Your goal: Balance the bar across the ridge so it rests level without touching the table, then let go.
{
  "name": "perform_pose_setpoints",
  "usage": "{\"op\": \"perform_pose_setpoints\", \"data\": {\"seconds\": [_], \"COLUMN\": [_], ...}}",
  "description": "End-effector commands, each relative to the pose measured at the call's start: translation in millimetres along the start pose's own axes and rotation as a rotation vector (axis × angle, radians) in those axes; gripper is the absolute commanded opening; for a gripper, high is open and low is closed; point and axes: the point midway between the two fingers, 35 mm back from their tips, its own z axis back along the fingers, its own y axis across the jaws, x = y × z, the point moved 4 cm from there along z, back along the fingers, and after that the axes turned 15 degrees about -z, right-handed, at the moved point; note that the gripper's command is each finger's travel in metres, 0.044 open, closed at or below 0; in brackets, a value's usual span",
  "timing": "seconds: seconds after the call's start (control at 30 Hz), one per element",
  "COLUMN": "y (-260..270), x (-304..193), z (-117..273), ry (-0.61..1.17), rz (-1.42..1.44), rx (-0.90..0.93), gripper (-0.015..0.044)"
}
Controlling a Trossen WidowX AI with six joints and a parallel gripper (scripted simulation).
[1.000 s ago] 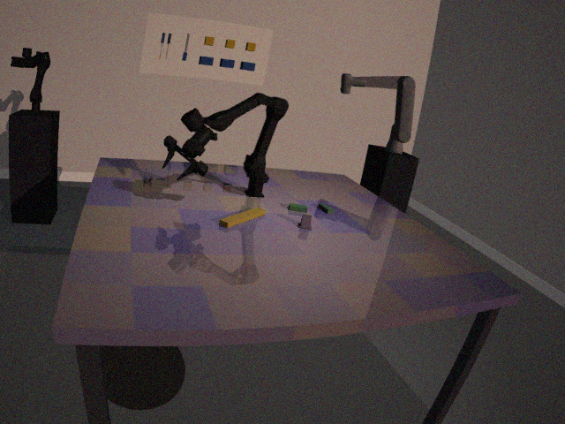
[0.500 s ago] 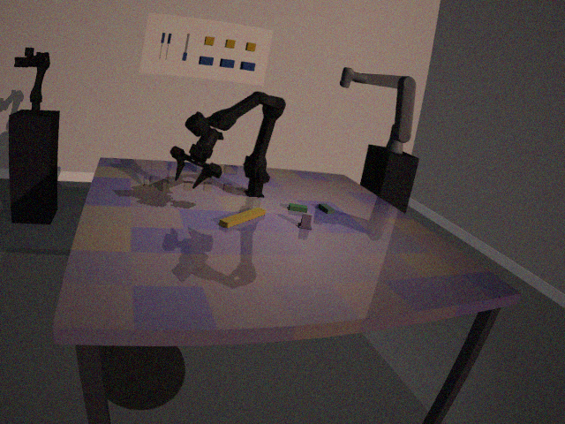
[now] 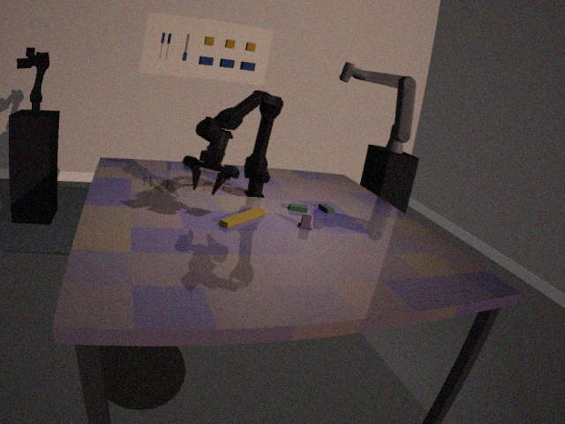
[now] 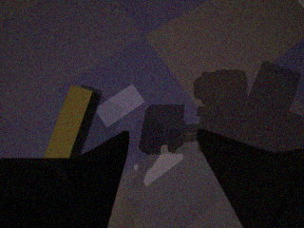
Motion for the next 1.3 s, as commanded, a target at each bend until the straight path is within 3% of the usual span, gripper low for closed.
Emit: {"op": "perform_pose_setpoints", "data": {"seconds": [0.0, 0.83, 1.27], "y": [18, 112, 135], "x": [-2, -41, -58], "z": [1, 18, 26], "ry": [0.052, 0.35, 0.414], "rz": [-0.046, -0.269, -0.321], "rx": [0.01, -0.073, -0.144], "gripper": [0.0315, 0.0315, 0.0315]}}
